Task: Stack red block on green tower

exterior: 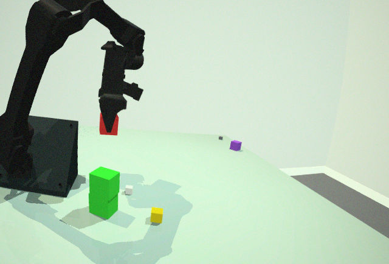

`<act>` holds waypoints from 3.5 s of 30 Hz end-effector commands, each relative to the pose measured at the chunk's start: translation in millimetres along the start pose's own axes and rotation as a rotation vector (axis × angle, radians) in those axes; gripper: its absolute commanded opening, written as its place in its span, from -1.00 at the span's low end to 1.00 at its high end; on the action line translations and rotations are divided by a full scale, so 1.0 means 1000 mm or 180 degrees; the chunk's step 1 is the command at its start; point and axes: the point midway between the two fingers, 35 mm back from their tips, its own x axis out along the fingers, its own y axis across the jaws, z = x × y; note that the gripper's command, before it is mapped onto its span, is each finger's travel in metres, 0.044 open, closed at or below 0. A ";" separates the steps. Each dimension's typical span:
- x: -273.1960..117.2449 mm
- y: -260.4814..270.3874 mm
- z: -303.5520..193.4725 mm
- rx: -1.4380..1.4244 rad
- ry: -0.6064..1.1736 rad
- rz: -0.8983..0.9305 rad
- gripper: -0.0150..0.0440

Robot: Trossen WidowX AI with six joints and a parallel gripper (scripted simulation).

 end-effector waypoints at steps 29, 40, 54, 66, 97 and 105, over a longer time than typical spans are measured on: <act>0.003 -0.186 -0.018 -0.0013 0.0024 -0.0083 -0.49; 0.008 -0.187 -0.019 -0.0013 0.0024 -0.0083 -0.49; 0.029 -0.188 -0.019 -0.0011 0.0023 -0.0086 -0.49; 0.029 -0.188 -0.019 -0.0011 0.0023 -0.0086 -0.49; 0.029 -0.187 -0.019 -0.0002 0.0025 -0.0078 0.75; 0.029 -0.187 -0.019 -0.0002 0.0025 -0.0078 1.00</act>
